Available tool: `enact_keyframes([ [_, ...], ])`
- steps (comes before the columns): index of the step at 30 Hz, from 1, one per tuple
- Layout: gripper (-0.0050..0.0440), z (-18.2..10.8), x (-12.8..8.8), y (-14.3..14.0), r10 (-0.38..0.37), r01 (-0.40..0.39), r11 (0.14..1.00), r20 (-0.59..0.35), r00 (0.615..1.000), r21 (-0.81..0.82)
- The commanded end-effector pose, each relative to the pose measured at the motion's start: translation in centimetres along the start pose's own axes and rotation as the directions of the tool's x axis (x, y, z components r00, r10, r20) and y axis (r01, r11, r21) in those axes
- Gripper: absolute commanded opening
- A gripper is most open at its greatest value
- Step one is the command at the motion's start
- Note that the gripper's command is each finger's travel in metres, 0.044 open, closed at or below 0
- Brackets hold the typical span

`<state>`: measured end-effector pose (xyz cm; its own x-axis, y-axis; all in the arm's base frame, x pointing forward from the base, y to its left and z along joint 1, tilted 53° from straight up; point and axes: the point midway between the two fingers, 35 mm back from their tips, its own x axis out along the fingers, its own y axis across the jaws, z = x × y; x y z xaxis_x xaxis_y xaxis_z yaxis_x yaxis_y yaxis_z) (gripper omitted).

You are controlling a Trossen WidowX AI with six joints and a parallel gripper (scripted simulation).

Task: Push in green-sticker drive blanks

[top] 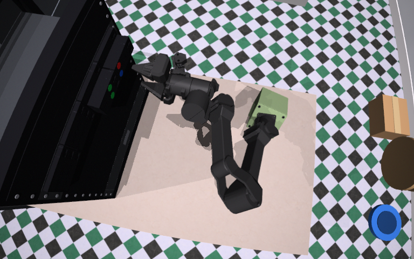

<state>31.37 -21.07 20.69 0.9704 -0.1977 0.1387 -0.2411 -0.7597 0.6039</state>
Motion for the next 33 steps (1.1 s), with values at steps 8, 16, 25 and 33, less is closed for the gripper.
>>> enact_keyframes([
  [8, 0.0440, -0.24, 0.09, 0.41, 0.008, -0.008, 1.000, -0.008, 1.000, -0.006],
  [16, 0.0000, -0.24, 0.09, 0.41, 0.008, -0.008, 1.000, -0.008, 1.000, -0.006],
  [25, 0.0000, -0.24, 0.09, 0.41, 0.008, -0.008, 1.000, -0.008, 1.000, -0.006],
  [33, 0.0000, -0.24, 0.09, 0.41, 0.008, -0.008, 1.000, -0.008, 1.000, -0.006],
])
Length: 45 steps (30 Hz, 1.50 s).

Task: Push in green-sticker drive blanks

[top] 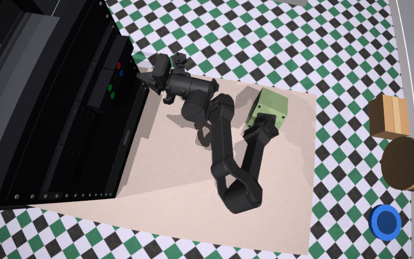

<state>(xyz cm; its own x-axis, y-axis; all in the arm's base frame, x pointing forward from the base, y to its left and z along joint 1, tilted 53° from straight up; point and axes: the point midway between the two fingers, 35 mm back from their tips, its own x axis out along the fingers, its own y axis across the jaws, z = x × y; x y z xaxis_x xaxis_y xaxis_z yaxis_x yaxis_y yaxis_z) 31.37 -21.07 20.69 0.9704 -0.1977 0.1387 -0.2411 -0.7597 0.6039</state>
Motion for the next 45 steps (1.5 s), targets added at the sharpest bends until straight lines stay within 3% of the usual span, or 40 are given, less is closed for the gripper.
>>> enact_keyframes([
  [1, 0.0000, -0.2, 0.1, 0.4, 0.008, -0.008, 1.000, -0.008, 1.000, -0.006],
  [18, 0.0000, -0.9, 0.1, 0.4, 0.008, -0.008, 1.000, -0.008, 1.000, -0.006],
  [33, 0.0000, -6.7, 0.3, -0.1, 0.008, -0.008, 1.000, -0.008, 1.000, -0.006],
  [45, 0.0000, -7.3, 1.1, -0.1, 0.008, -0.008, 1.000, -0.008, 1.000, -0.006],
])
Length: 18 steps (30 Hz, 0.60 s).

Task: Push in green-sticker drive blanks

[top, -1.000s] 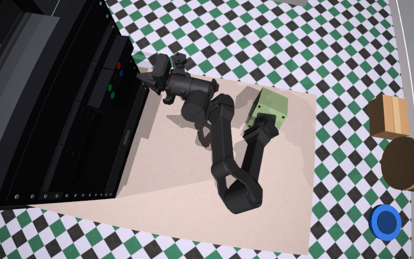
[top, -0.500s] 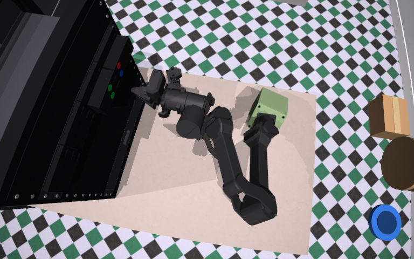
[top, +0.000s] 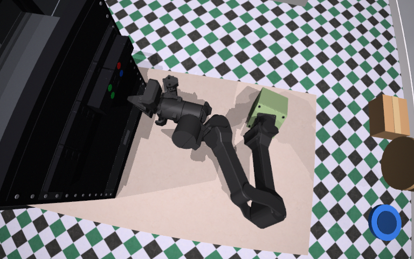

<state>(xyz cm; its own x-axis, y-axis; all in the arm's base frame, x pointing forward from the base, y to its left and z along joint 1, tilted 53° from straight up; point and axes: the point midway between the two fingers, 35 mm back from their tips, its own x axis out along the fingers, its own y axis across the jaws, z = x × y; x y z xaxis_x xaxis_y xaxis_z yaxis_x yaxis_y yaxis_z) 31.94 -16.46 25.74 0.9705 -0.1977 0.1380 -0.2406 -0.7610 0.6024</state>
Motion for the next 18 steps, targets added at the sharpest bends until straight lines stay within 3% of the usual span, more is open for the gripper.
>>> enact_keyframes([
  [1, 0.0000, -0.4, 1.2, 0.4, 0.009, -0.009, 1.000, -0.009, 1.000, -0.008],
  [5, 0.0000, -0.4, 3.3, 0.5, 0.009, -0.009, 1.000, -0.009, 1.000, -0.008],
  [18, 0.0000, -0.4, 3.7, 0.5, 0.009, -0.009, 1.000, -0.009, 1.000, -0.008],
])
